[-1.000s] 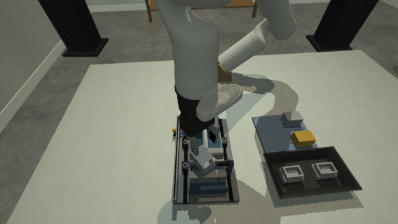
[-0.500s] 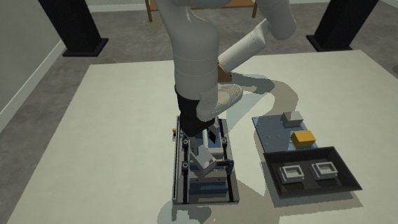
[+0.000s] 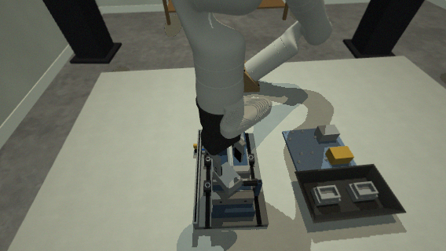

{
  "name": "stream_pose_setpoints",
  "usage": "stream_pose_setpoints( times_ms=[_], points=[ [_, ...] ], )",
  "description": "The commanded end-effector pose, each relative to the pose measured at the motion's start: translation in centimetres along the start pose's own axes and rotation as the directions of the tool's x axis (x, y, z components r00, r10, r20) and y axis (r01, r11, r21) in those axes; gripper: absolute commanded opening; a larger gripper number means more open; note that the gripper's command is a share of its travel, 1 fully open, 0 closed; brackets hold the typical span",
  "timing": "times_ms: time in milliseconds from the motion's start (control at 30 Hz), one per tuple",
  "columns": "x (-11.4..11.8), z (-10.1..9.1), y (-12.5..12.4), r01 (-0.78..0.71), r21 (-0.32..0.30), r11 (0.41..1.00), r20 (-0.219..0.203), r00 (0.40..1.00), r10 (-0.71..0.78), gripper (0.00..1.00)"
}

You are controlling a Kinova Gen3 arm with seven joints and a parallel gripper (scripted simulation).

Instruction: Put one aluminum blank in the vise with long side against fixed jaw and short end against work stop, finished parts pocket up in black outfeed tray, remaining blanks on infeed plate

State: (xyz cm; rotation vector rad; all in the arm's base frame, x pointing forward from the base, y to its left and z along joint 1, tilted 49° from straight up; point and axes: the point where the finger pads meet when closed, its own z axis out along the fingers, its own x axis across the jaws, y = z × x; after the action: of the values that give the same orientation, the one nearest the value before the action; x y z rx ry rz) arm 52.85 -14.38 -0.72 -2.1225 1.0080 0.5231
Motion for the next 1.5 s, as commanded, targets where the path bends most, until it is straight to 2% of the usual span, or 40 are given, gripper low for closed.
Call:
stream_pose_setpoints(
  times_ms=[0, 900, 1467],
  points=[
    [0.0, 0.2, 0.0, 0.0, 0.0, 1.0, 0.0, 1.0, 0.0, 1.0],
    [0.1, 3.3, 0.0, 0.0, 0.0, 1.0, 0.0, 1.0, 0.0, 1.0],
    [0.2, 3.8, 0.0, 0.0, 0.0, 1.0, 0.0, 1.0, 0.0, 1.0]
  ],
)
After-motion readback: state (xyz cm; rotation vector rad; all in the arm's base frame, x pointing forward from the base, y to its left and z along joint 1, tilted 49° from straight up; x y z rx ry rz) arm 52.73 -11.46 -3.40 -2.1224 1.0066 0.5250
